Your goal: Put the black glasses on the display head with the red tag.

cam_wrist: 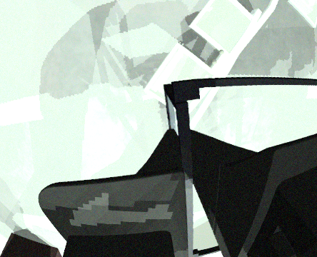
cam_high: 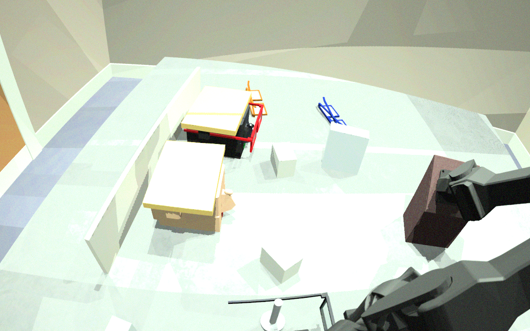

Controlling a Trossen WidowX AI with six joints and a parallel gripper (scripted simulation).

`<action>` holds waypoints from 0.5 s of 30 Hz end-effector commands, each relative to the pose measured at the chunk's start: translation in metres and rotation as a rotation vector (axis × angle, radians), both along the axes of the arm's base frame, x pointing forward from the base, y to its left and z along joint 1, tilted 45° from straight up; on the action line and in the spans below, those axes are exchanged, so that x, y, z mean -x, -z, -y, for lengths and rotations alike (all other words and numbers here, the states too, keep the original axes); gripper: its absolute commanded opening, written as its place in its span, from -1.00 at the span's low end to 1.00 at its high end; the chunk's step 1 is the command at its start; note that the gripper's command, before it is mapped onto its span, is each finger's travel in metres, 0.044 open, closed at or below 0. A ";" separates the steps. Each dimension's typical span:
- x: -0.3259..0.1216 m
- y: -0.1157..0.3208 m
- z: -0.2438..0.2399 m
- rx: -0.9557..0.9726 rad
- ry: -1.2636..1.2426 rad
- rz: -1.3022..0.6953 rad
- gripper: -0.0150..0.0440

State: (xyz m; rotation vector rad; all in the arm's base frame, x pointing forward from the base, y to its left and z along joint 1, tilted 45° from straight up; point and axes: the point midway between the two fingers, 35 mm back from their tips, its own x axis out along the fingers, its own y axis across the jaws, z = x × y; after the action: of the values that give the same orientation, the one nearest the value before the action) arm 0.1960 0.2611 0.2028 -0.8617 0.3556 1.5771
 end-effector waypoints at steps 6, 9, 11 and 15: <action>-0.001 -0.001 0.001 -0.001 0.005 0.002 -0.49; -0.001 -0.001 0.001 -0.001 0.005 0.002 -0.49; -0.001 -0.001 0.001 -0.001 0.005 0.002 -0.49; -0.002 0.000 0.001 -0.001 0.005 0.002 -0.49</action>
State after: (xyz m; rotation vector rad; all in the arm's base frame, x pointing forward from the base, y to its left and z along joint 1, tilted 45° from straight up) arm 0.1972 0.2602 0.2031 -0.8603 0.3564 1.5723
